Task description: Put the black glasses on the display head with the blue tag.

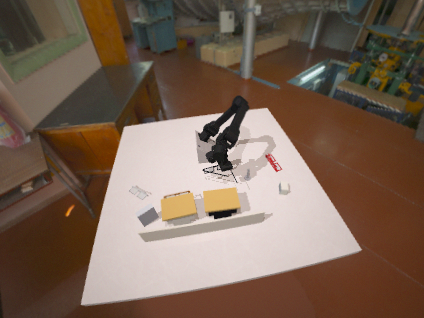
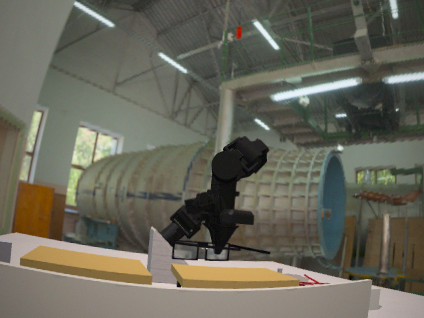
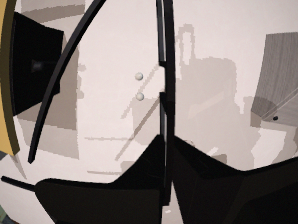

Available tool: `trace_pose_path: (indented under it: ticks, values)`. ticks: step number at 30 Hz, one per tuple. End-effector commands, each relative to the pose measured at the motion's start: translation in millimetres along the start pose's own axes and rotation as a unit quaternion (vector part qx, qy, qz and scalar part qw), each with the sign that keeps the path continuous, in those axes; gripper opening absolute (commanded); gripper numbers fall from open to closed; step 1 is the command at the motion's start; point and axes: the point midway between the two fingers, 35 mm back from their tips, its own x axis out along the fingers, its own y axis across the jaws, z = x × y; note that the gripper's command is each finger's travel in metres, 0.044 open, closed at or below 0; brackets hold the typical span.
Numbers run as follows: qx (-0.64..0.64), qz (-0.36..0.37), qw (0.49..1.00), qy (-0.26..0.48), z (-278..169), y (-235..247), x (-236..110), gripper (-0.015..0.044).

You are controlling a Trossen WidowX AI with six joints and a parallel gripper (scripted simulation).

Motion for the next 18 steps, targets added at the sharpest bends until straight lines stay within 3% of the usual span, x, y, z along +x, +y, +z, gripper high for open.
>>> trace_pose_path:
  ticks: [1,18]
  values:
    - [-0.014,-0.001,1.000,-0.003,-5.4,1.7,-3.9,0.0000]
    - [-0.161,-0.004,0.987,-0.012,-108.8,6.9,-1.5,0.0000]
